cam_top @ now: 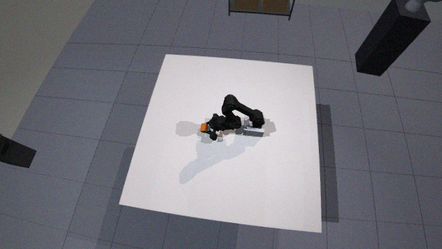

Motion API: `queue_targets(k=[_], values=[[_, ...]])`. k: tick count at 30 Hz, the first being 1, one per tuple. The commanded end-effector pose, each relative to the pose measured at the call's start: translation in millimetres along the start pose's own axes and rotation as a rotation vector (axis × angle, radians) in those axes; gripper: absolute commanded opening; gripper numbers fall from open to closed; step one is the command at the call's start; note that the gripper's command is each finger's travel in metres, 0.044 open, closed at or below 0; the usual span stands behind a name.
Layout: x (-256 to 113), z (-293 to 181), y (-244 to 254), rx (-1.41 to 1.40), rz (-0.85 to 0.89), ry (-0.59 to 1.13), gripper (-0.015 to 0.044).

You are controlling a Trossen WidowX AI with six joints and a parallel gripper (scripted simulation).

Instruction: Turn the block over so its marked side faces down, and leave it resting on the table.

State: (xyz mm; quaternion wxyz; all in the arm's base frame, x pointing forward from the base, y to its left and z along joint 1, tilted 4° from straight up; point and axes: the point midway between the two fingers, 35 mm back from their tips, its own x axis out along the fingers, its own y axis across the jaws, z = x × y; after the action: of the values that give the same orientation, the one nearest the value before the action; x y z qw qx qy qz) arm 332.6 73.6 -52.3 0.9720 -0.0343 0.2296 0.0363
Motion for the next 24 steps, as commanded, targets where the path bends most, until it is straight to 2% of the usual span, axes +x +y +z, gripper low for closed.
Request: queue_targets(k=[1, 11, 24], values=[[-1.8, 0.8, -0.8, -0.003, -0.004, -0.007, 0.0000], [-1.8, 0.8, -0.8, -0.003, -0.004, -0.007, 0.0000], [-1.8, 0.8, -0.8, -0.003, -0.004, -0.007, 0.0341]])
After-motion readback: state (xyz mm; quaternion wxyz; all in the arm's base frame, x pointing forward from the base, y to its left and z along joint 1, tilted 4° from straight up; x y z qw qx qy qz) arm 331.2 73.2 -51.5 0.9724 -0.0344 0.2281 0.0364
